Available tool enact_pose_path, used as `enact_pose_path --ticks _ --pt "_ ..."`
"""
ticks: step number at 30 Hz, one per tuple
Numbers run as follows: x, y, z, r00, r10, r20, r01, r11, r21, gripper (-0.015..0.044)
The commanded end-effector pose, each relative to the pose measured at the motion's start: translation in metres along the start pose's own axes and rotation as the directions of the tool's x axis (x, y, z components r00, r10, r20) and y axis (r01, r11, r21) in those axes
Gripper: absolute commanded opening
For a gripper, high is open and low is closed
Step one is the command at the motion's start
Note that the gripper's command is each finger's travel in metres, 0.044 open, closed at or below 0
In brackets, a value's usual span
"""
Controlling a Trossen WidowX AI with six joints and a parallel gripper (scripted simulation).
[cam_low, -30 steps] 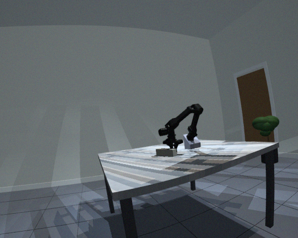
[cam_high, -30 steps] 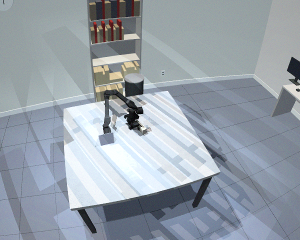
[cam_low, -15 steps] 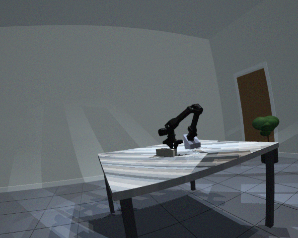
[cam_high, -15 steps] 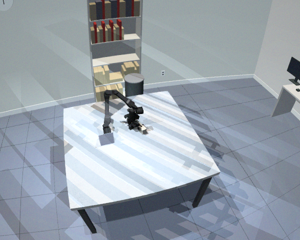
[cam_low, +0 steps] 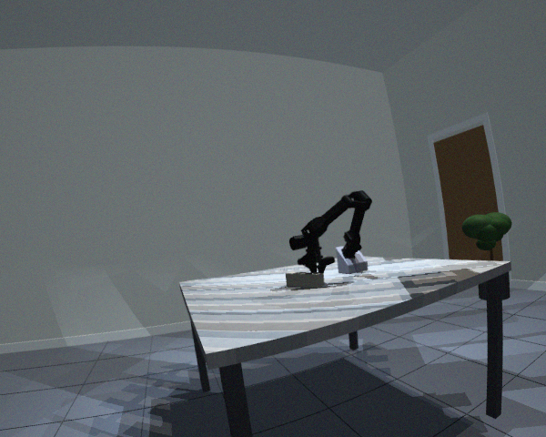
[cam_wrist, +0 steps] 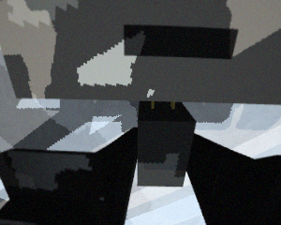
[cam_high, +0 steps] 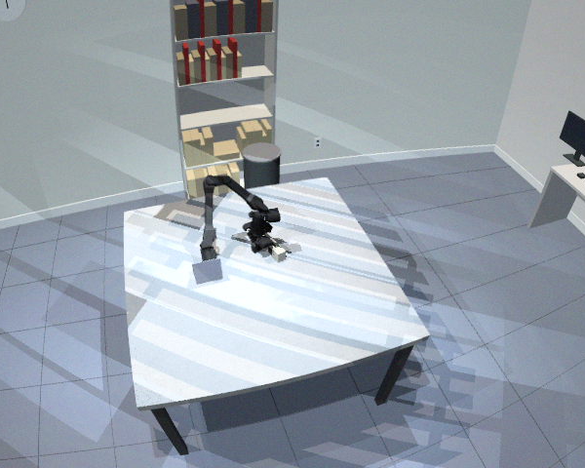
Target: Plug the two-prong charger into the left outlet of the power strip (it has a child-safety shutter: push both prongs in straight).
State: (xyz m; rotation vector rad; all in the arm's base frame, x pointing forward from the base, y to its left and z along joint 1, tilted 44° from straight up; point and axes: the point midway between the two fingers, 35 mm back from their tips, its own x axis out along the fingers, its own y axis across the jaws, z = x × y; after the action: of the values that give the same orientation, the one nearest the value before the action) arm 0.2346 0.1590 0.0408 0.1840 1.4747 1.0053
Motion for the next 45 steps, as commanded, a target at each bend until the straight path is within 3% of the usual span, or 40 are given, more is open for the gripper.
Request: enact_pose_path --ticks 1,45 --pt "-0.001 0.001 0.002 1.000 0.003 0.003 -0.003 1.000 0.005 0.0000" --pt "-0.002 0.001 0.016 1.000 0.003 0.003 -0.003 1.000 0.005 0.0000"
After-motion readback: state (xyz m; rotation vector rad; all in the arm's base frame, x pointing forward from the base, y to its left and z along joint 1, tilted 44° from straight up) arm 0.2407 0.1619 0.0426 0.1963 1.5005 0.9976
